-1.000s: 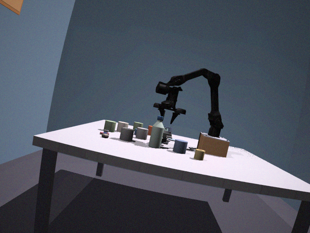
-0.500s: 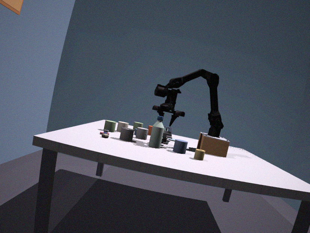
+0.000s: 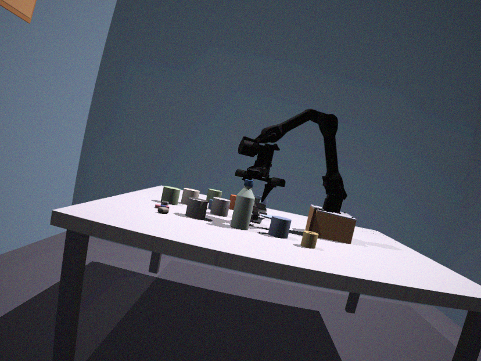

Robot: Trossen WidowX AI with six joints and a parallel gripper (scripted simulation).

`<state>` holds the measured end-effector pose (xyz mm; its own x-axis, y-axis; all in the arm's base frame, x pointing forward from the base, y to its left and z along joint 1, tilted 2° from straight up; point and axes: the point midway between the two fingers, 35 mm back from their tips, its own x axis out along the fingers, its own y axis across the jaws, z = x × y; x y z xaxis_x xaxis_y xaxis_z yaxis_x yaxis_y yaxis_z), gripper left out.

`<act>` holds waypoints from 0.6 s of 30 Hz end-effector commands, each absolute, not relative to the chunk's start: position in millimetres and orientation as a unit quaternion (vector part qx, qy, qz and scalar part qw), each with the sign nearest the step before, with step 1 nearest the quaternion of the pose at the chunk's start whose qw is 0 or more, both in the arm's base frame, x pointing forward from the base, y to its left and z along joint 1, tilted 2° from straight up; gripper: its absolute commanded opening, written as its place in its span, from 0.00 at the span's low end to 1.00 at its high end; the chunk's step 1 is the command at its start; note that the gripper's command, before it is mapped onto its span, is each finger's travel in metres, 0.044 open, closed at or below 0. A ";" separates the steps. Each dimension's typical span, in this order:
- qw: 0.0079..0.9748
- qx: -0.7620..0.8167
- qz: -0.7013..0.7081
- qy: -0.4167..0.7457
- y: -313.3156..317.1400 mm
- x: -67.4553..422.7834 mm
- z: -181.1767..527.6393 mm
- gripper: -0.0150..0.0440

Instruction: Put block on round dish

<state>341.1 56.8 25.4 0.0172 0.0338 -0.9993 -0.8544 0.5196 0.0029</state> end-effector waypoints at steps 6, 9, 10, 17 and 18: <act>0.624 -0.337 0.357 0.609 57.4 338.5 10.5 0.65; 0.624 -0.337 0.357 0.609 57.4 338.5 10.5 0.52; 0.624 -0.337 0.357 0.609 57.4 338.5 10.5 0.51; 0.624 -0.337 0.357 0.609 57.4 338.5 10.5 0.43; 0.624 -0.337 0.357 0.609 57.4 338.5 10.5 0.38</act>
<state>338.7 57.1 12.0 0.0069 0.0338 -0.9994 -0.8550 0.5185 0.0116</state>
